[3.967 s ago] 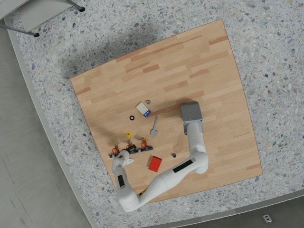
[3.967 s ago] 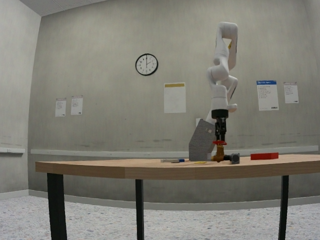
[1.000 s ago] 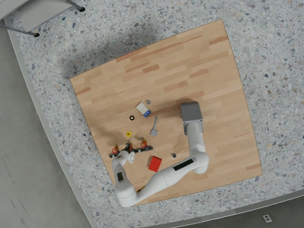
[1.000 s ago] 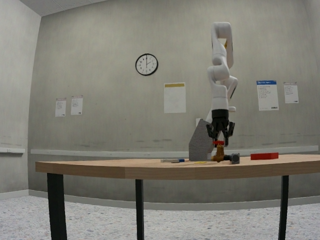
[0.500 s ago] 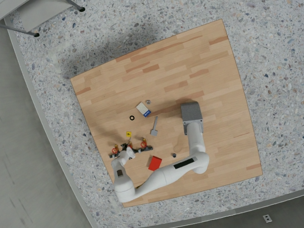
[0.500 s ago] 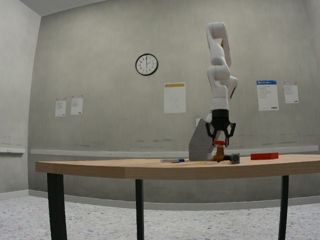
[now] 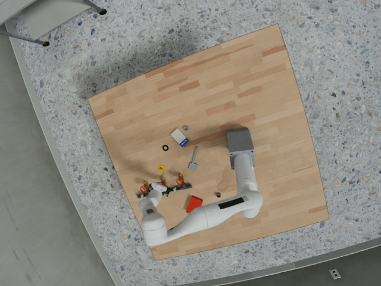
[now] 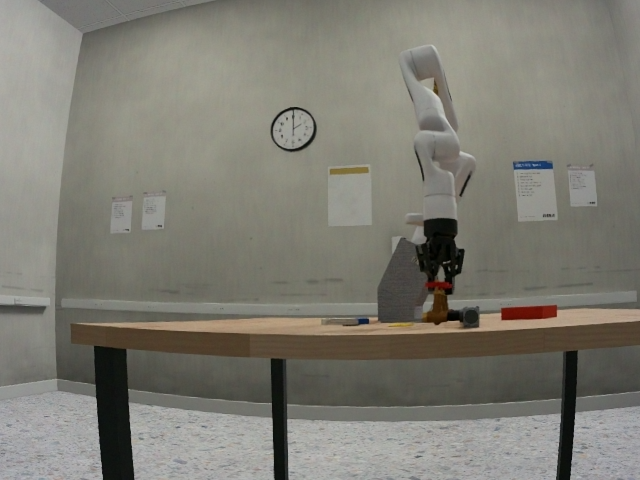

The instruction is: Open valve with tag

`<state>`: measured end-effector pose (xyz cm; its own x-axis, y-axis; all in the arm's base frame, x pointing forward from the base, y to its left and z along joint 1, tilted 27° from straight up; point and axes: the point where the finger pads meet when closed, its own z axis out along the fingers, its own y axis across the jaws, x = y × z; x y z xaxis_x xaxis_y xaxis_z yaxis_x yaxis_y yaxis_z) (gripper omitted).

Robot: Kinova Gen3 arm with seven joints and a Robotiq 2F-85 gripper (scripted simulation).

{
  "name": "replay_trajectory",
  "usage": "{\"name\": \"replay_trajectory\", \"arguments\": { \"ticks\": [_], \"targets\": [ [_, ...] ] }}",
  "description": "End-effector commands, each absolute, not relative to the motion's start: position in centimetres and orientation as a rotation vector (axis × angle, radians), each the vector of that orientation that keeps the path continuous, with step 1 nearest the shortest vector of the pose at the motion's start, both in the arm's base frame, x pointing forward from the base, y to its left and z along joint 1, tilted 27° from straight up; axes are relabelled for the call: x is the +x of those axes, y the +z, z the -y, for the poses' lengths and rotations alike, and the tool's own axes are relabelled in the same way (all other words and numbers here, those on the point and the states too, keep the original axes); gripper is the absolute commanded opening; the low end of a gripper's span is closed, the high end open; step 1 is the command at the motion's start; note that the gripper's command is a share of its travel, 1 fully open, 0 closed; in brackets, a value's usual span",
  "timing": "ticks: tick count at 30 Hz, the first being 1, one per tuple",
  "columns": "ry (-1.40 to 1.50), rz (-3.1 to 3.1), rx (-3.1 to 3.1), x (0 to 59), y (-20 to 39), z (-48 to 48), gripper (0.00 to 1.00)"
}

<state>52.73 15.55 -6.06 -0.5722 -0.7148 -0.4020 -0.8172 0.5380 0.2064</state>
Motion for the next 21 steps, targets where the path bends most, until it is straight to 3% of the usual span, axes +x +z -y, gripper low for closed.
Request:
{"name": "replay_trajectory", "arguments": {
  "ticks": [1, 21],
  "targets": [
    [0.522, -2.377, -1.462, 52.77, -6.02, -15.48, 0.52],
    [0.412, -1.980, -1.891, 52.77, -6.02, -15.48, 0.52]
  ]
}}
